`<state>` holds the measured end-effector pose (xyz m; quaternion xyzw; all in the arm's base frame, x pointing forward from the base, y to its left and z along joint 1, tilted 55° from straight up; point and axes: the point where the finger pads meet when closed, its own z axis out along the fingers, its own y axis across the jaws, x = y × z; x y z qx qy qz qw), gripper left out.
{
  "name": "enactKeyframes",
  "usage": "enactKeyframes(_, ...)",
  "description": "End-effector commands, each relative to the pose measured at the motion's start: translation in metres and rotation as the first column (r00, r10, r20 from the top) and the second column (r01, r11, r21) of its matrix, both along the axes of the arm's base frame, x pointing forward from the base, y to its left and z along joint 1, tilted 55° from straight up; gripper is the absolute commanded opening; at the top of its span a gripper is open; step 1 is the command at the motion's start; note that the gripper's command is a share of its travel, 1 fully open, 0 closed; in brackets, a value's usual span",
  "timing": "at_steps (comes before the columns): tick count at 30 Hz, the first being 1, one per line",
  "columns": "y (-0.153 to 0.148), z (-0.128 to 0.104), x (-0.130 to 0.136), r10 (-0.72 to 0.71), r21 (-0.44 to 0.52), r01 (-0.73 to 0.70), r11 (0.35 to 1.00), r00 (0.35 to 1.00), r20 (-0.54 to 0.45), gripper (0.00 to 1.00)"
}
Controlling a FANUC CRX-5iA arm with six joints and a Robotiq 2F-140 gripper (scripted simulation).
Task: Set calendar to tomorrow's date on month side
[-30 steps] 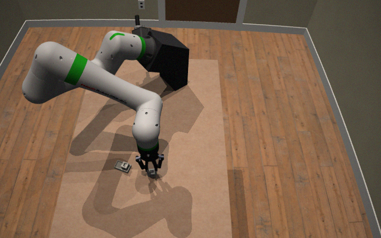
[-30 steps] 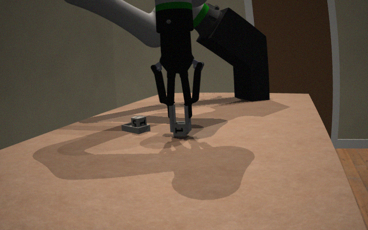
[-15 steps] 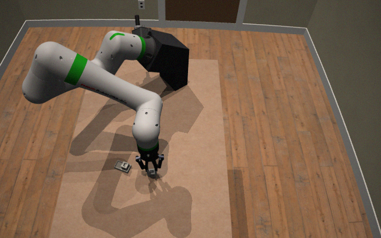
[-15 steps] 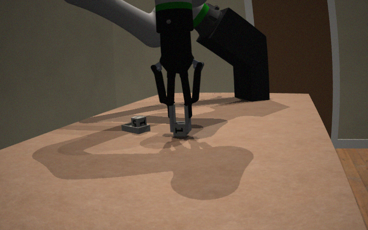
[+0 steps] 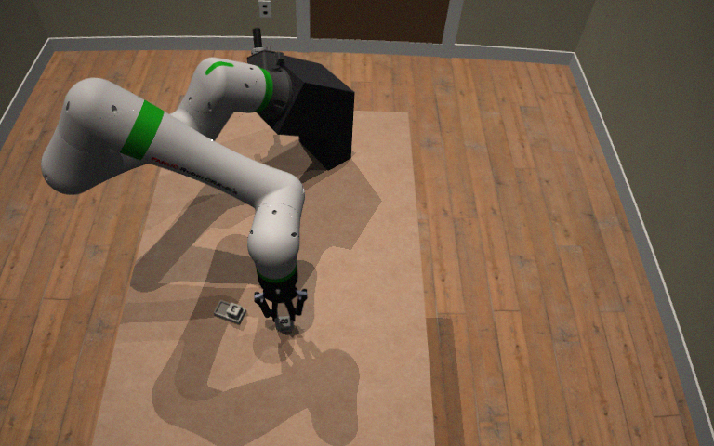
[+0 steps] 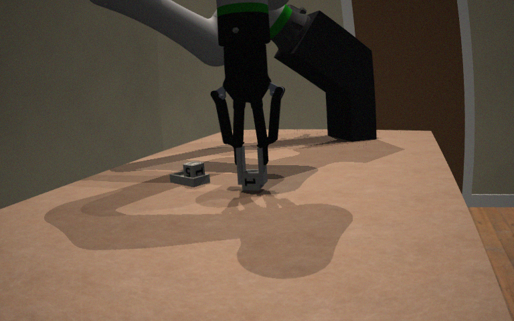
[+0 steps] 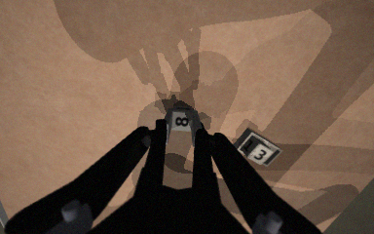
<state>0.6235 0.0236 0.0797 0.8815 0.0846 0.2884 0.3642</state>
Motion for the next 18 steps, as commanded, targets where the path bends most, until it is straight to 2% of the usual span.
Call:
enactKeyframes(1, 0.0001, -0.0001, 0.0002, 0.0, 0.0, 0.0, 1.0, 1.0, 0.0, 0.25)
enactKeyframes(18, -0.0019, -0.002, 0.0021, 0.0, 0.0, 0.0, 1.0, 1.0, 0.0, 0.25)
